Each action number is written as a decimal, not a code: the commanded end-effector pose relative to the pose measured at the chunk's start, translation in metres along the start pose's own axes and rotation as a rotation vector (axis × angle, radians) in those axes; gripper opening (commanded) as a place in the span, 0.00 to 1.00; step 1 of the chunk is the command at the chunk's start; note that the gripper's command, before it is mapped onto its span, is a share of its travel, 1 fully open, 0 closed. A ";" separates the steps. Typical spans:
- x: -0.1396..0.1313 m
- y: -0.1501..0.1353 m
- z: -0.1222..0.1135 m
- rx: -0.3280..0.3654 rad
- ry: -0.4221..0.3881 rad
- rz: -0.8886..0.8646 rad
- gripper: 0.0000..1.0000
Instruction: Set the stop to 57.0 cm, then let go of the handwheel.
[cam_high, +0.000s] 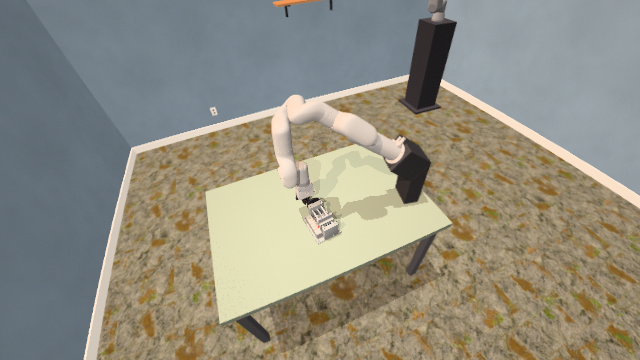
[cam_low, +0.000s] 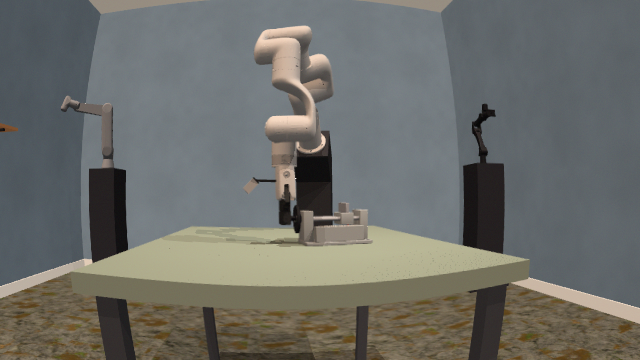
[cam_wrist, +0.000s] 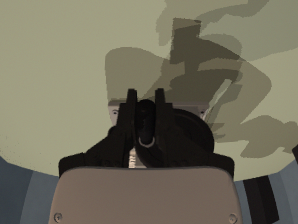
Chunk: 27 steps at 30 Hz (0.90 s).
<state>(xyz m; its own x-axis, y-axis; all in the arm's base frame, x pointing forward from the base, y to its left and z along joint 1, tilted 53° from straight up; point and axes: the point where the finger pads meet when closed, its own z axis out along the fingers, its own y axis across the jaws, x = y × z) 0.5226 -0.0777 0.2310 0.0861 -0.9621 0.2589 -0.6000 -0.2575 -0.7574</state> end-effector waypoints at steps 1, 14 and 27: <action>0.000 0.000 -0.002 0.000 0.001 0.000 0.06; 0.000 0.001 -0.006 -0.001 0.001 0.001 0.06; 0.000 0.003 -0.010 0.000 0.001 0.001 0.06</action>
<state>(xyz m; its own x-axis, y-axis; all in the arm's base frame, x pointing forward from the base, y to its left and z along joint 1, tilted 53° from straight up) 0.5143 -0.0776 0.2342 0.0864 -0.9621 0.2586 -0.5999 -0.2575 -0.7575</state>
